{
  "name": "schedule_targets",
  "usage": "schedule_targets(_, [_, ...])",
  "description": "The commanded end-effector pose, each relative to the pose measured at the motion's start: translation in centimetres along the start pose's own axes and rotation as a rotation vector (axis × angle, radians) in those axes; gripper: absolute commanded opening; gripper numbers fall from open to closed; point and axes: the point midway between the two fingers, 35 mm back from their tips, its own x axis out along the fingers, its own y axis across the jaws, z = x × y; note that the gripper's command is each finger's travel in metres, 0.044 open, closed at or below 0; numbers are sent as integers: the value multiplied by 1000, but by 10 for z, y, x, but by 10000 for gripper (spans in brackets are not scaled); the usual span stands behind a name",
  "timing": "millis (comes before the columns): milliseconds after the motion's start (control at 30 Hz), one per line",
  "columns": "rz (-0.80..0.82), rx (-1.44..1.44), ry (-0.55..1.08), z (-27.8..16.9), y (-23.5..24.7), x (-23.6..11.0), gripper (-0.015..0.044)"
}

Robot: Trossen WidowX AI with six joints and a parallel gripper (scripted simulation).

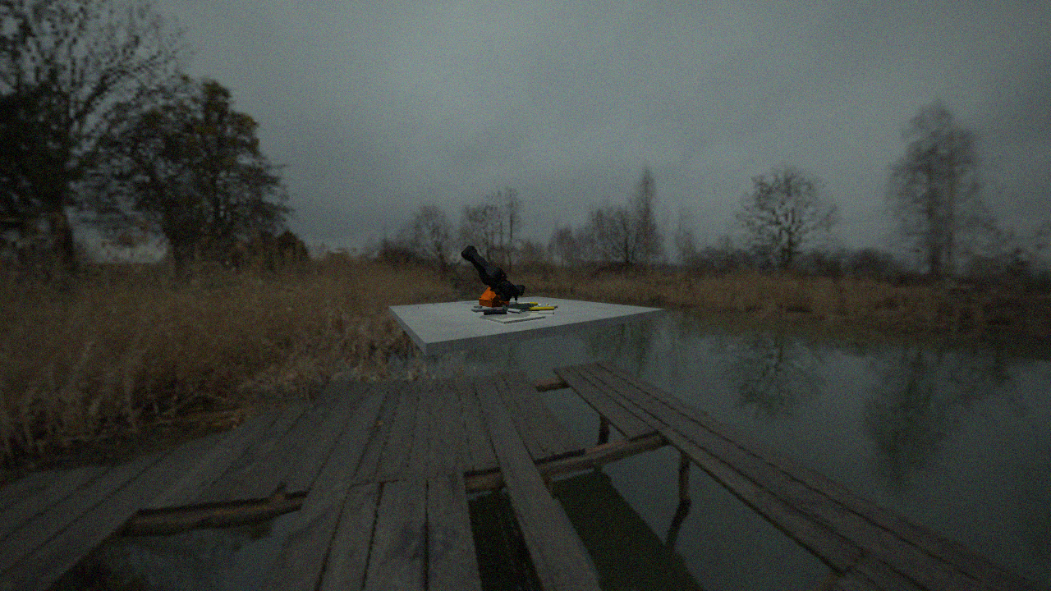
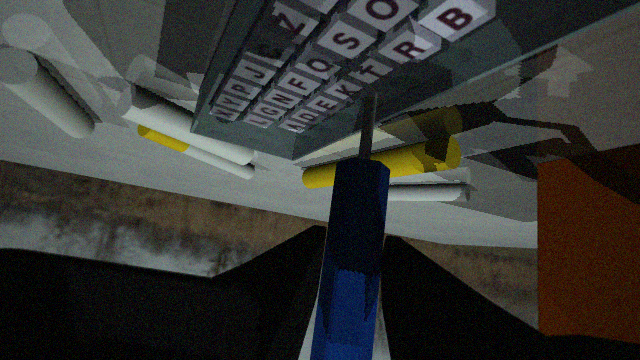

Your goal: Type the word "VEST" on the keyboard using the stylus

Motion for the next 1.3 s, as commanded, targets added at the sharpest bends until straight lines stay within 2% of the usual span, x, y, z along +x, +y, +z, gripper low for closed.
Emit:
schedule_targets(0, [-1, -3, -3, 2, 0, 1, 81])
schedule_targets(1033, [-2, -3, -3, 8, 0, 5, 81])
schedule_targets(1267, [-1, -3, -2, -16, 1, -9, 81])
